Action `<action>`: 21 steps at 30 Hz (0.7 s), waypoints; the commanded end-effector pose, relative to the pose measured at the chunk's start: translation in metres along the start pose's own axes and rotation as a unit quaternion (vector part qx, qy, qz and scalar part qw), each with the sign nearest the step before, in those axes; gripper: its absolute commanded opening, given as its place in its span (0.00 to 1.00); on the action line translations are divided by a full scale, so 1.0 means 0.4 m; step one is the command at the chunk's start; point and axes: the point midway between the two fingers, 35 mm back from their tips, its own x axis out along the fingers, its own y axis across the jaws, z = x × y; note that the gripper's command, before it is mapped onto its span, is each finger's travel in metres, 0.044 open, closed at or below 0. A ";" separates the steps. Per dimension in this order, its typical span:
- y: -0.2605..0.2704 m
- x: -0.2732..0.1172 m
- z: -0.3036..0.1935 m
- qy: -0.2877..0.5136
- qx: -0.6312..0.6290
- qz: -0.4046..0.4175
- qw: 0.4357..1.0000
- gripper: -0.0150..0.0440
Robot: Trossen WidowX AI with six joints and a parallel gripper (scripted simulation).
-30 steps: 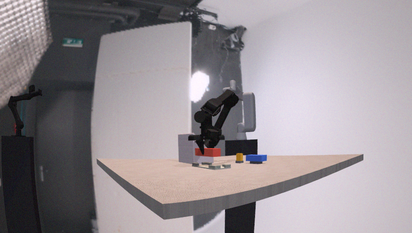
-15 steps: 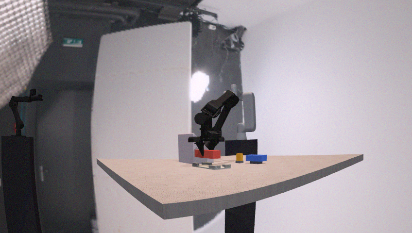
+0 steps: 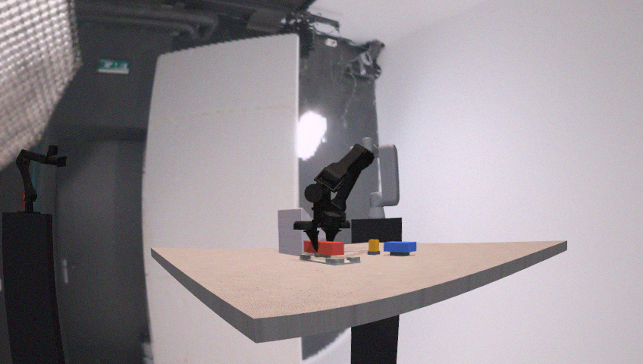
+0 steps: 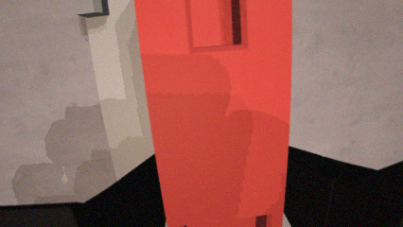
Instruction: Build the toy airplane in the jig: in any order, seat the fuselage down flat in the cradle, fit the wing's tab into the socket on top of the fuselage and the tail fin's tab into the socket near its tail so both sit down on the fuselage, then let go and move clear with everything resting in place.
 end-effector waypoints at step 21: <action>0.001 0.013 -0.002 0.001 0.000 0.001 1.000 0.51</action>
